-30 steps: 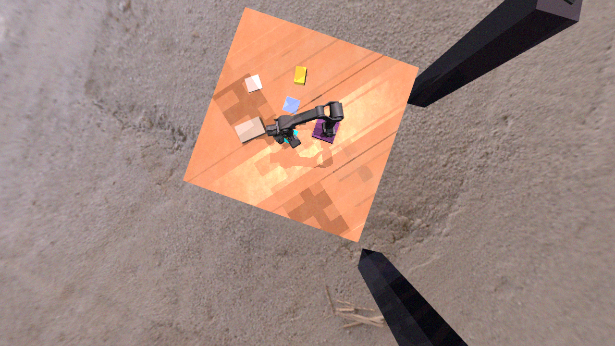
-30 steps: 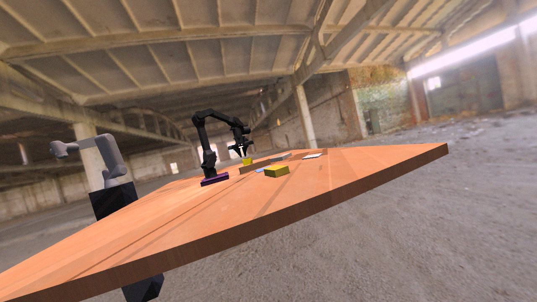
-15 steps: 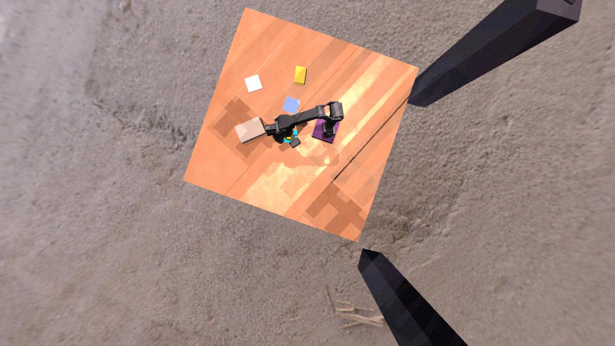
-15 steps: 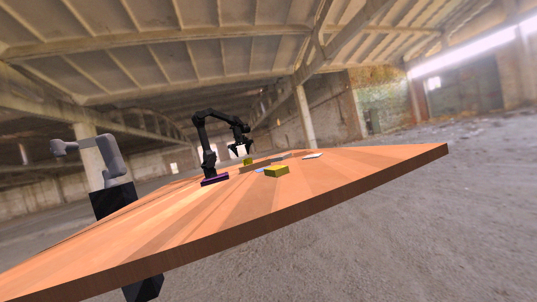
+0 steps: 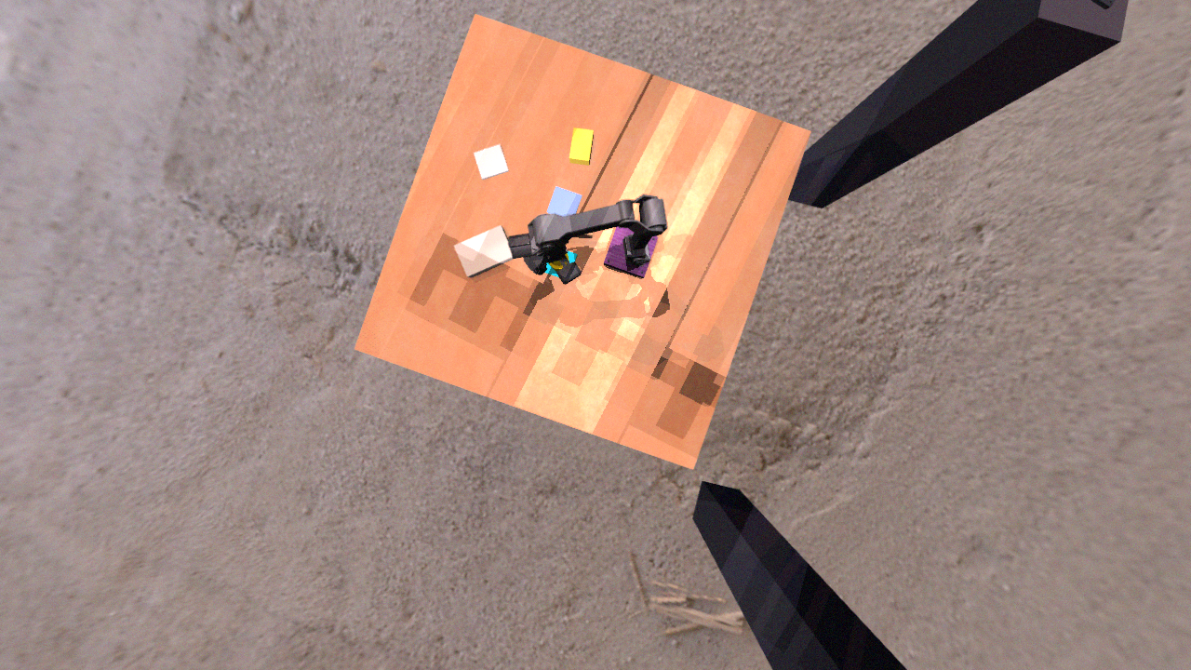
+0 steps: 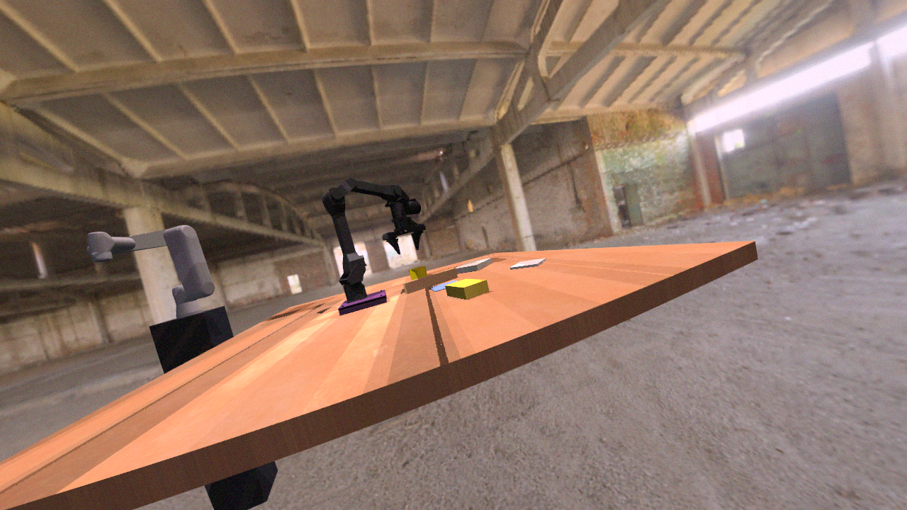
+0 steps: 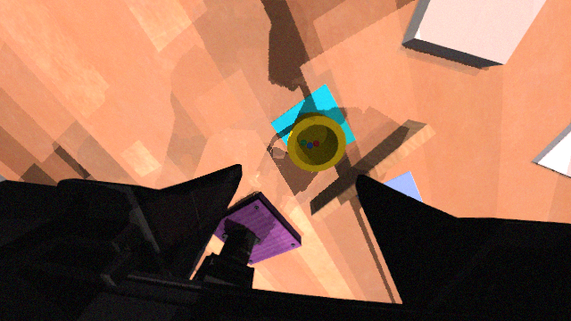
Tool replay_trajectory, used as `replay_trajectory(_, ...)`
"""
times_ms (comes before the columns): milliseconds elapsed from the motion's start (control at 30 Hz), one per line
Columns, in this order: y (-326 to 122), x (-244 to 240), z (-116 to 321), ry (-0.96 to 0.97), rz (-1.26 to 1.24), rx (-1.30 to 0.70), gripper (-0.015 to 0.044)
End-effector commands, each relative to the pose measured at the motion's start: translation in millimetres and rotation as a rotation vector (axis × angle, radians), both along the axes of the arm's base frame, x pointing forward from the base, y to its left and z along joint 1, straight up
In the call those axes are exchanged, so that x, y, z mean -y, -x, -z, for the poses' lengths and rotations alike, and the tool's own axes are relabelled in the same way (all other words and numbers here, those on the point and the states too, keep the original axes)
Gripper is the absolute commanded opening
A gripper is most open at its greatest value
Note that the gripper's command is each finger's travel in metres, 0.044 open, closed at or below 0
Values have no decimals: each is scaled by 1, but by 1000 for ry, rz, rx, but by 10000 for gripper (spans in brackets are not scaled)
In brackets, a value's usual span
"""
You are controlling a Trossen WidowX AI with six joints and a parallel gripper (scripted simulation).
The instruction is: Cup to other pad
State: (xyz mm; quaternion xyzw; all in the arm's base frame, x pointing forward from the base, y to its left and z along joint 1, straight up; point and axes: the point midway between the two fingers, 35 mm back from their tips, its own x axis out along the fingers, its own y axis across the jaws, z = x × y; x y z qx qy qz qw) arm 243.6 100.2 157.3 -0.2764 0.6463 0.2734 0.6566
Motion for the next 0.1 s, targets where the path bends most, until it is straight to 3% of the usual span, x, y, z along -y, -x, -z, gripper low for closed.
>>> replay_trajectory(0, 0, 0, -8, -5, -4, 0, 440)
replay_trajectory(67, 0, 0, -4, -1, 1, 2, 440)
